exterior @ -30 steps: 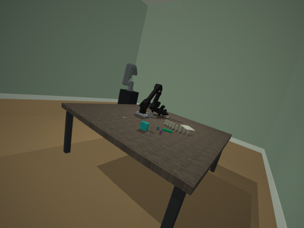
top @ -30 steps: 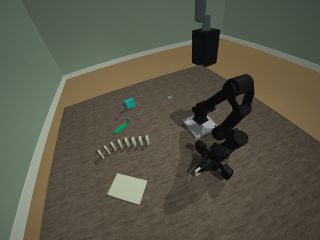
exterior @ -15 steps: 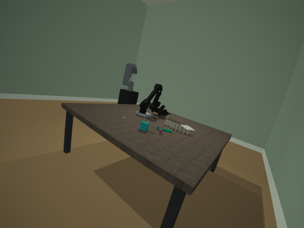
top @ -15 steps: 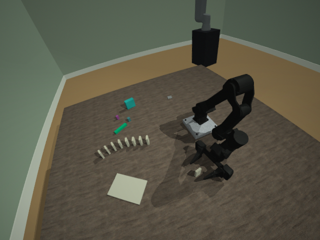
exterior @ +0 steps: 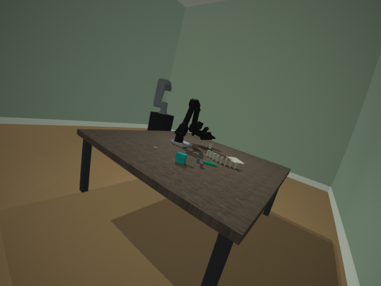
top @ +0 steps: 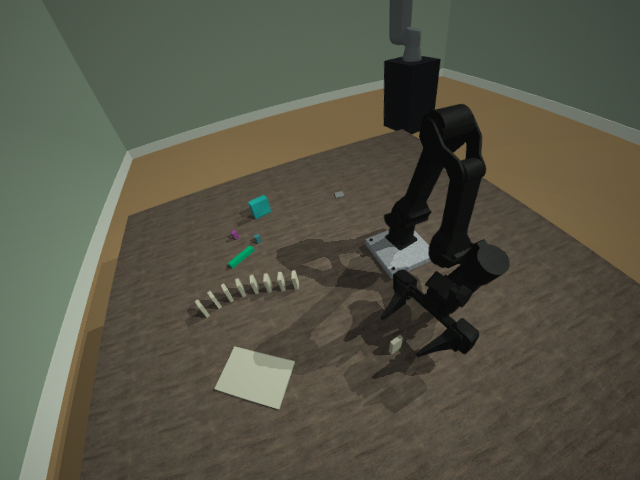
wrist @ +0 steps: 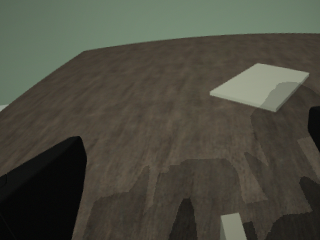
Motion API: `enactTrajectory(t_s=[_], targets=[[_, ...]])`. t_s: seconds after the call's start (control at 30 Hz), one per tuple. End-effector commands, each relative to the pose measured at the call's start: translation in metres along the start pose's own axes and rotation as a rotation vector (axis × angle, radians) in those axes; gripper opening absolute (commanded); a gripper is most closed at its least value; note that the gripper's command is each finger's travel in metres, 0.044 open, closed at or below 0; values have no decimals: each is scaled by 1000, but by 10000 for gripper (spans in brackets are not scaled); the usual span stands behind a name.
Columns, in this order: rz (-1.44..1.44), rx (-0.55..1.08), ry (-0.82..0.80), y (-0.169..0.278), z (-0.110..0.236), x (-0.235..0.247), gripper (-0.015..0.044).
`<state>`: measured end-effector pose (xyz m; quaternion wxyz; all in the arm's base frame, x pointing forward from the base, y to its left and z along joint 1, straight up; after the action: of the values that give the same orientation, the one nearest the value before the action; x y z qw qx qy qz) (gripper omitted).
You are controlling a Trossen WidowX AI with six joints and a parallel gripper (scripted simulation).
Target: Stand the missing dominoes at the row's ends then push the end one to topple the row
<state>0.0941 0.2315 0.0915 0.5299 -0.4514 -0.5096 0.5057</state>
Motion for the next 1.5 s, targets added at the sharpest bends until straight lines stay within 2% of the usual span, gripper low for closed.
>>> enactTrajectory(t_s=[0.0,0.23,0.4,0.57,0.73,0.9,1.03,1.47], targets=[[-61,38,-42,-8,-11,18,440],[-271,262,-120,-38,-49,58,440],[-495,525,-52,-62,-77,67,440],[-758,818,218,-80,-99,56,440],[-1044,1023,652,-106,-111,35,440],[-1232,1073,1036,-133,-115,10,440],[-1250,1071,1190,-141,-111,-1,440],[-1254,1071,1205,-142,-111,-2,440]])
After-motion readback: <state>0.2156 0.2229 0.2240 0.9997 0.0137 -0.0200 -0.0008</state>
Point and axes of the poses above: the point midway between the two fingers, 35 mm back from their tips, its own z axis back along the fingers, its own x axis across the jaws, y = z × x, the point moved 10 cm from there along z, back along the fingers, and after that the axes turned 2 degrees about -z, right-handed, at the moved point
